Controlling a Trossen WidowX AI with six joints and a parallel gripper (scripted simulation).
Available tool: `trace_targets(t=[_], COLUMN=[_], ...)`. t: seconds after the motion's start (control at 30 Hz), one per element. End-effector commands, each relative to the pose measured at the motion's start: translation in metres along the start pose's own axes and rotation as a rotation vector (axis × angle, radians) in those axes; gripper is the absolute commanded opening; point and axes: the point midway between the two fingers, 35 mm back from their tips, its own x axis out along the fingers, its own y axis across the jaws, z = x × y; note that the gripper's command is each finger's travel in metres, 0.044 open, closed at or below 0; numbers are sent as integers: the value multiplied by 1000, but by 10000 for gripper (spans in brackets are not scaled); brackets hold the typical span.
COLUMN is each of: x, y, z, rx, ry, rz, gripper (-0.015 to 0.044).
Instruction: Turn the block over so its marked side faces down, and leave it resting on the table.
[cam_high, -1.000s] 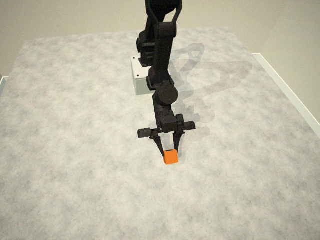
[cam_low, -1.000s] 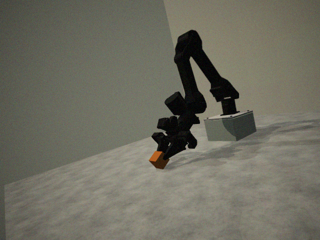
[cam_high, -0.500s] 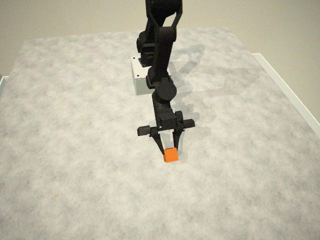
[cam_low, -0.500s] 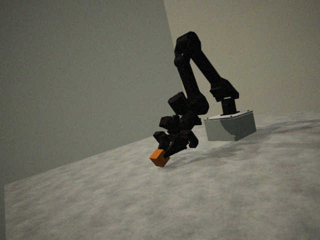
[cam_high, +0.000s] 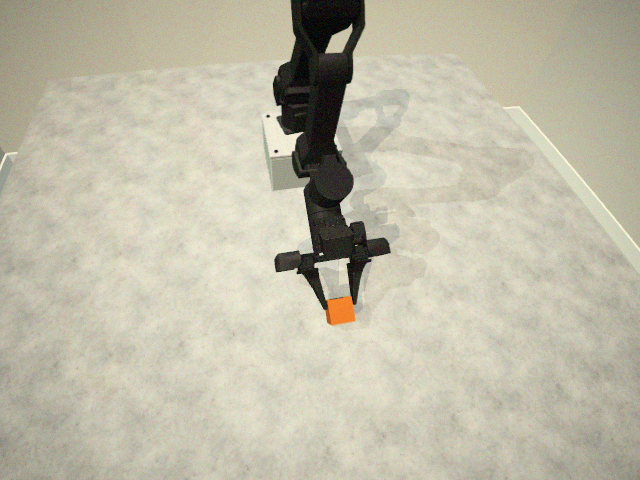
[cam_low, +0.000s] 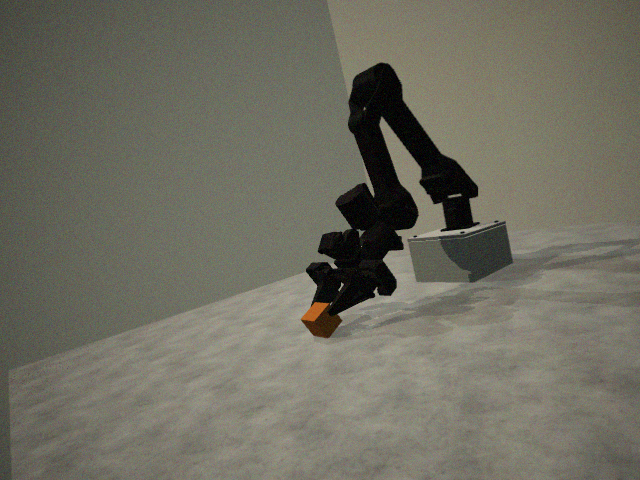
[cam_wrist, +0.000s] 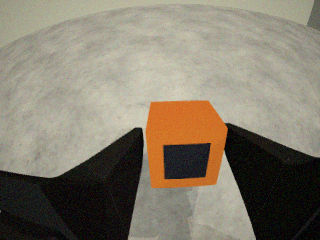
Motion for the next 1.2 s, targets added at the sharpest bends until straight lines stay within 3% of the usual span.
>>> trace_targets(t=[0.0,0.17,1.17], x=[0,0,0], y=[0,0,0], z=[0,0,0], rx=[3,3,3], ry=[0,0,0], rz=[-3,-3,-3], gripper=[315,440,440])
